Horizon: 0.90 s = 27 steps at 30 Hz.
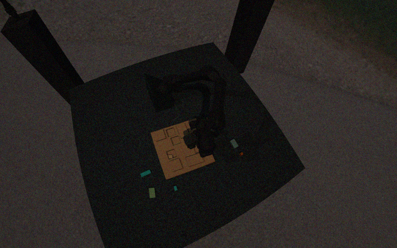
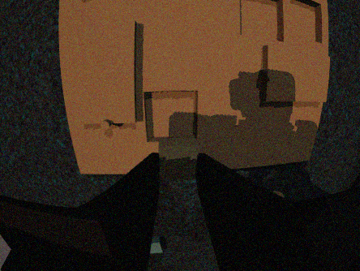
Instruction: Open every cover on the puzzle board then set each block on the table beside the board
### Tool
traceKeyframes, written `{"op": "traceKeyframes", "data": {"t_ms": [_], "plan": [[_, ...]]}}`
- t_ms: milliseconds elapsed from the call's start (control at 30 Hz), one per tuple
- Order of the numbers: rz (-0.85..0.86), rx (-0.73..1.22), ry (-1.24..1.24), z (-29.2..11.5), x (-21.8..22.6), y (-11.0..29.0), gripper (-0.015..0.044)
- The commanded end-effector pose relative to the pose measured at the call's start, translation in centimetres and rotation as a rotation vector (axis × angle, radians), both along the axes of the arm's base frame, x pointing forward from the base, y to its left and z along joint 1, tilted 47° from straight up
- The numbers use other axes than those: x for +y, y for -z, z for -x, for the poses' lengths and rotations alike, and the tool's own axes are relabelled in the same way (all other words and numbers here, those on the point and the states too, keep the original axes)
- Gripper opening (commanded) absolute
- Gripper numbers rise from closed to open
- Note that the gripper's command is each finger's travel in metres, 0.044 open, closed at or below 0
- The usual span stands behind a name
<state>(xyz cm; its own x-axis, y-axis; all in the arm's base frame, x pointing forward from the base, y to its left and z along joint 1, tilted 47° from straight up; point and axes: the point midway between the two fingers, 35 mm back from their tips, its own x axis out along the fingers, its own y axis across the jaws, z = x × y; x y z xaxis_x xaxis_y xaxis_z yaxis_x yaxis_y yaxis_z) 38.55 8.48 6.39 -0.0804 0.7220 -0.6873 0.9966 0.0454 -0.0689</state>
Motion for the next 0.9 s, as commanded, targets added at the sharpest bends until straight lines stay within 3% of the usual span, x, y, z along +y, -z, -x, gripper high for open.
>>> {"op": "traceKeyframes", "data": {"t_ms": [0, 867], "plan": [[0.007, -0.003, 0.002, -0.2, -0.8, 0.4, 0.008], [0.045, -0.007, 0.014, -0.2, -8.6, 7.0, 0.008]]}}
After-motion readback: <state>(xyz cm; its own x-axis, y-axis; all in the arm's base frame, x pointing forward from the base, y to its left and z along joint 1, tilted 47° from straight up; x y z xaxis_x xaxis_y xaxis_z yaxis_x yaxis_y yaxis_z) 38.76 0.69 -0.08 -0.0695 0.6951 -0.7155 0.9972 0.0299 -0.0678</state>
